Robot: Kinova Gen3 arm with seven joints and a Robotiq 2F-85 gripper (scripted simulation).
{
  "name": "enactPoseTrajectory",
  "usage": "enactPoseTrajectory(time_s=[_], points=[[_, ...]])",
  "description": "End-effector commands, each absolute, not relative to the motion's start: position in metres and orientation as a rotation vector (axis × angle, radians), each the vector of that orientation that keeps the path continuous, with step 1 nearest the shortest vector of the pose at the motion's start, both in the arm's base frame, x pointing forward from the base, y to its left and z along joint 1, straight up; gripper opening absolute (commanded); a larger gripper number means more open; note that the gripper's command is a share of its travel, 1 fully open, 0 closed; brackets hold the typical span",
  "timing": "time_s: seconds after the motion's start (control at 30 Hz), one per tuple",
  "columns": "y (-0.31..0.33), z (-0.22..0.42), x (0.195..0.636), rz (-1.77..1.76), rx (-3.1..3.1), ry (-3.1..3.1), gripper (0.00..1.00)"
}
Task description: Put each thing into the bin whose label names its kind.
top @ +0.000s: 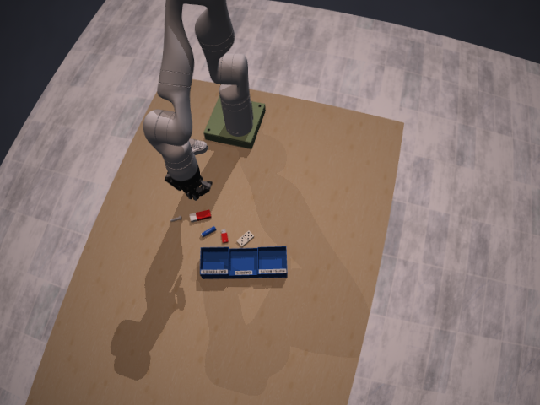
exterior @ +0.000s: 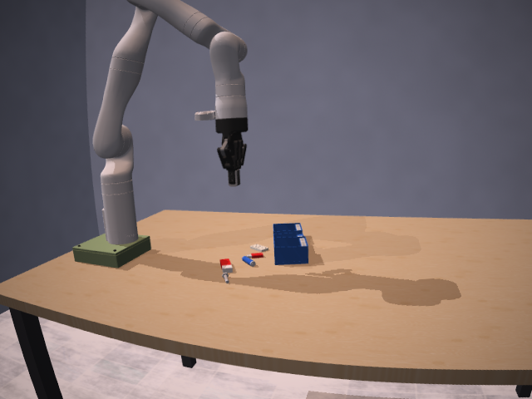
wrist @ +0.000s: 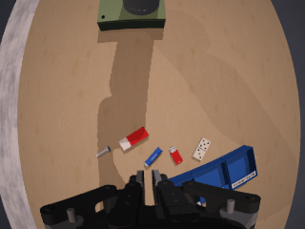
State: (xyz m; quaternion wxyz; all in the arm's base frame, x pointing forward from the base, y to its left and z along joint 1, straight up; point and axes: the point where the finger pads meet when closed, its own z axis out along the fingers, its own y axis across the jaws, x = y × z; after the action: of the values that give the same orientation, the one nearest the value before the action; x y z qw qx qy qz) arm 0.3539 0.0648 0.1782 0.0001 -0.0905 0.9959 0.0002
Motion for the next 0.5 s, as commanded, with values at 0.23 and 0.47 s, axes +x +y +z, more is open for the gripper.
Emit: enactPoseTrajectory(time_s=[0.23,0.47], points=[[0.09,0.14,0.375,0.002,0.186,3.134,0.09],[0.114,0.102,0.395,0.003,0.652,3.071,0.09]])
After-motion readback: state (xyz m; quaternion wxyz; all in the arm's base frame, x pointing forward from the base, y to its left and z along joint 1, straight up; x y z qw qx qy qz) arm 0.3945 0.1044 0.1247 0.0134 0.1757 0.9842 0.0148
